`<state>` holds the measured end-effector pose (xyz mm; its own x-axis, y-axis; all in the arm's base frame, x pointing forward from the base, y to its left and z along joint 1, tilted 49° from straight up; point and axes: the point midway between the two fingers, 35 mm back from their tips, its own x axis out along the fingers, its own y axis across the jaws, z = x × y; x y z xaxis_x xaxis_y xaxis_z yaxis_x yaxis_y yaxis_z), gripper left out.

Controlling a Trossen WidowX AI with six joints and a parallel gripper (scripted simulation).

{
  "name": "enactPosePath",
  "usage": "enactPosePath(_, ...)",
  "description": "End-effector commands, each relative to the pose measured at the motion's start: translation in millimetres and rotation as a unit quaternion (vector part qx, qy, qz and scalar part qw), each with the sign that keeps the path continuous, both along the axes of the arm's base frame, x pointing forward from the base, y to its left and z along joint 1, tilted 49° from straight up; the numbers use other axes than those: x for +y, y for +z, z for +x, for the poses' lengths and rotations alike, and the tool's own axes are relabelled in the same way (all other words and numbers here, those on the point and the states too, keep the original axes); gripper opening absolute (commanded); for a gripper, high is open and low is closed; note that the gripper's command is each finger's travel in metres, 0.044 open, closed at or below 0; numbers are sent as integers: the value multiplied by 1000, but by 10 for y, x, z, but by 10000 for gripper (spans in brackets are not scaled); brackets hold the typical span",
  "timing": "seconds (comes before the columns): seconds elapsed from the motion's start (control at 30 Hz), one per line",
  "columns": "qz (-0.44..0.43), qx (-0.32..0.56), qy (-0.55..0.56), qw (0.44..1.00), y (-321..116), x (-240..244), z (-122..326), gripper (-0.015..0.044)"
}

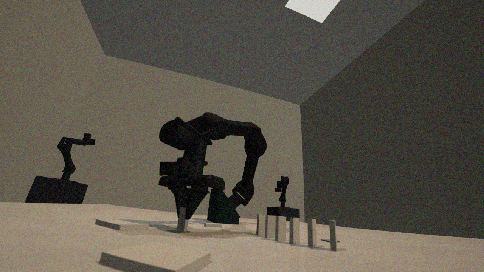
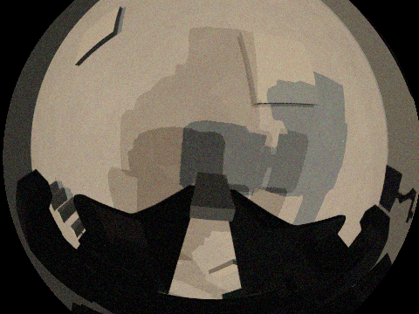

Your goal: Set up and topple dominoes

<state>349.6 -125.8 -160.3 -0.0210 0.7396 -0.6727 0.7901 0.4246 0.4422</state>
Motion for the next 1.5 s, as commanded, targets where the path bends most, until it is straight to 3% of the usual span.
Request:
enactPosePath(0.0, 0, 0, -2, 1000, 44, -57, 16, 107)
enactPosePath(0.23, -2, 1, 0, 1000, 576, -652, 24, 107)
enactPosePath(0.4, -1, -4, 4, 1000, 656, -695, 17, 107)
enactPosePath(0.63, 5, -176, 160, 971, 1491, -300, 26, 107)
enactPosePath(0.9, 14, -363, 329, 872, 2305, 290, -238, 107)
enactPosePath(1.47, 11, -365, 332, 870, 1982, 642, -193, 107)
